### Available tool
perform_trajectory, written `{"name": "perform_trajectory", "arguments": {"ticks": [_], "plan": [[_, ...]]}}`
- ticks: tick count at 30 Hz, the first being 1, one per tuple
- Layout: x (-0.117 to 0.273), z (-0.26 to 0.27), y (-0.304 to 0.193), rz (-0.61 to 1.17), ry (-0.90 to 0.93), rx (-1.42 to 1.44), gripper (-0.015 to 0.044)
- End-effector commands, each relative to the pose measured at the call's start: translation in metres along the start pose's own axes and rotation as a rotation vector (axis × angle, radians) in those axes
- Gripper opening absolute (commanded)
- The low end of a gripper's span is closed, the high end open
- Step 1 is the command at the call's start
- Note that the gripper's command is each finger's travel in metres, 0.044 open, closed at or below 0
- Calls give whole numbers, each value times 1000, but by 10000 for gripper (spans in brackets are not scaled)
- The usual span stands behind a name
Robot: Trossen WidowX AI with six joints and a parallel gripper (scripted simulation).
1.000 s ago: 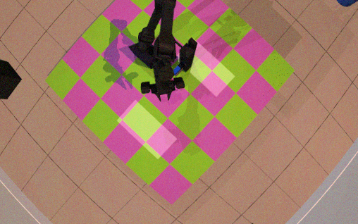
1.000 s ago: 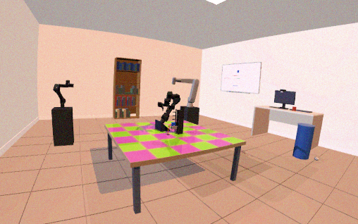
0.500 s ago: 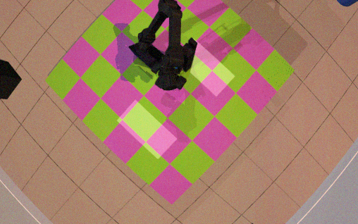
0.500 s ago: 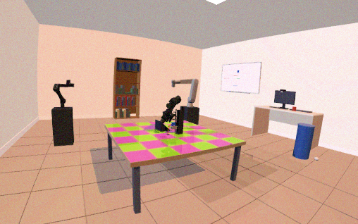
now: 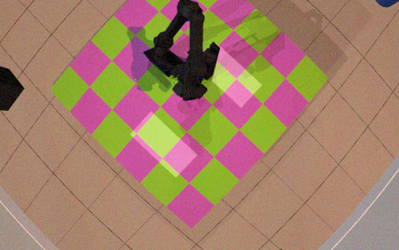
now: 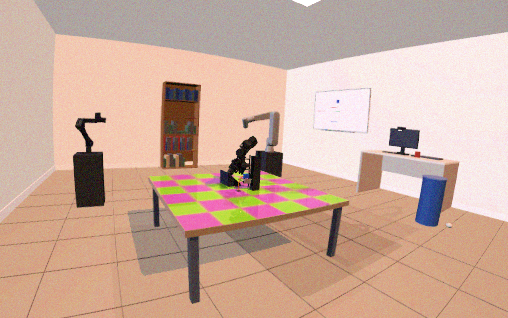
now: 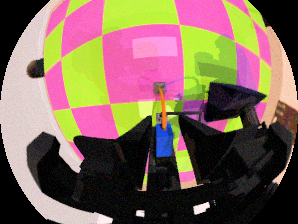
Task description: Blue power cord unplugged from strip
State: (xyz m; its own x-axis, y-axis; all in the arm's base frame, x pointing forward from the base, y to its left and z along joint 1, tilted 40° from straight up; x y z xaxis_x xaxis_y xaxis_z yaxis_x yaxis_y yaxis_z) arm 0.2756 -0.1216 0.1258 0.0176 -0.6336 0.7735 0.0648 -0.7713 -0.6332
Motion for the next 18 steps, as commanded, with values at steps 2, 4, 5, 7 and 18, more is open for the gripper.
{"name": "perform_trajectory", "arguments": {"ticks": [2, 4, 5, 7, 18], "plan": [[0, 1, -5, 6, -2, -8, 160], [0, 1, -9, 6, -2, -8, 160], [0, 1, -10, 6, -2, -8, 160], [0, 1, -14, 6, -2, -8, 160], [0, 1, -32, 7, -2, -8, 160]]}}
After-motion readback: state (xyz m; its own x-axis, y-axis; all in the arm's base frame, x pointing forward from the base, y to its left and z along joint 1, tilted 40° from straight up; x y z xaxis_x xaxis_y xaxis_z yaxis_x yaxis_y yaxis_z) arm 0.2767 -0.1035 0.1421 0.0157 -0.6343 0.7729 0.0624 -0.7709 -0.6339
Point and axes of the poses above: the point midway between the two fingers, 35 mm back from their tips, its own x axis back along the fingers, its own z axis across the jaws, y = z × x, the point moved 8 cm from there along x, back along the fingers, and after that the axes turned 2 degrees about x, right-handed, at the moved point
